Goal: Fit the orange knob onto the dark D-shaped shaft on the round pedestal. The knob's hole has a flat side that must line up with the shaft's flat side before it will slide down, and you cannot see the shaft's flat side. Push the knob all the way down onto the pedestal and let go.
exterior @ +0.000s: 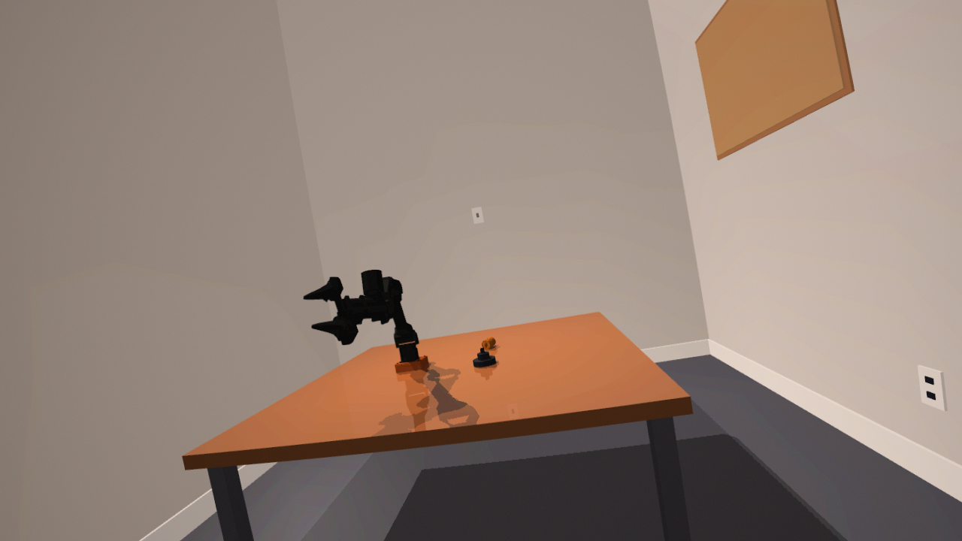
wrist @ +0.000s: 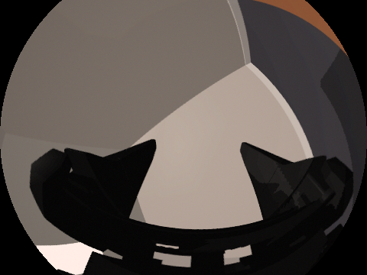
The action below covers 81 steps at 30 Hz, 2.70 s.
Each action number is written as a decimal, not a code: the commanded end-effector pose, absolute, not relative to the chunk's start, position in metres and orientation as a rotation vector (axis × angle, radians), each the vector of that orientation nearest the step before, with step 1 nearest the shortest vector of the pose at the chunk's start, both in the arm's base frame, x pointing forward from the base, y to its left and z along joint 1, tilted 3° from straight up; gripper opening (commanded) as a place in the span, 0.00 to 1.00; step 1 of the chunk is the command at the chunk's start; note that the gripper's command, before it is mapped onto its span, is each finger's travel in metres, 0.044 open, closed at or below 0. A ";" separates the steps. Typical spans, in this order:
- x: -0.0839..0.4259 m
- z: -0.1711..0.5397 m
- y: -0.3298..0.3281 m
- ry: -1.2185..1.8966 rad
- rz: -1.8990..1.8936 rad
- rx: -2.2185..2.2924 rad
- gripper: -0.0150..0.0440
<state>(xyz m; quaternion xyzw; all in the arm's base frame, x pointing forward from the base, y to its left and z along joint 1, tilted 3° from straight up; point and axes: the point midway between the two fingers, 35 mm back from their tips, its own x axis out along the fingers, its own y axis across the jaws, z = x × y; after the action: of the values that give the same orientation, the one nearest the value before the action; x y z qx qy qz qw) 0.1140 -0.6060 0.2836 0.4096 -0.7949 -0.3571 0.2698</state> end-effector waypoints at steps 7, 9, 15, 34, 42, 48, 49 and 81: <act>0.289 0.254 -0.543 -1.309 -1.316 1.197 1.00; 0.321 0.247 -0.524 -1.134 -1.337 1.181 1.00; 0.406 0.226 -0.452 -0.627 -1.321 1.078 1.00; 0.527 0.156 -0.134 0.581 -0.717 0.446 1.00; 0.496 0.128 0.011 0.931 -0.270 0.014 1.00; 0.439 0.111 0.108 1.118 0.153 -0.357 1.00; 0.427 0.109 0.123 1.142 0.234 -0.424 1.00; 0.279 0.070 0.230 1.221 1.110 -1.047 1.00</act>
<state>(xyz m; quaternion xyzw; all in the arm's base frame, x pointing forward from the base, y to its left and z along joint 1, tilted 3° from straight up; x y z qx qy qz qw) 0.2810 0.2307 0.0784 0.4446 -0.5140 -0.4683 -0.5646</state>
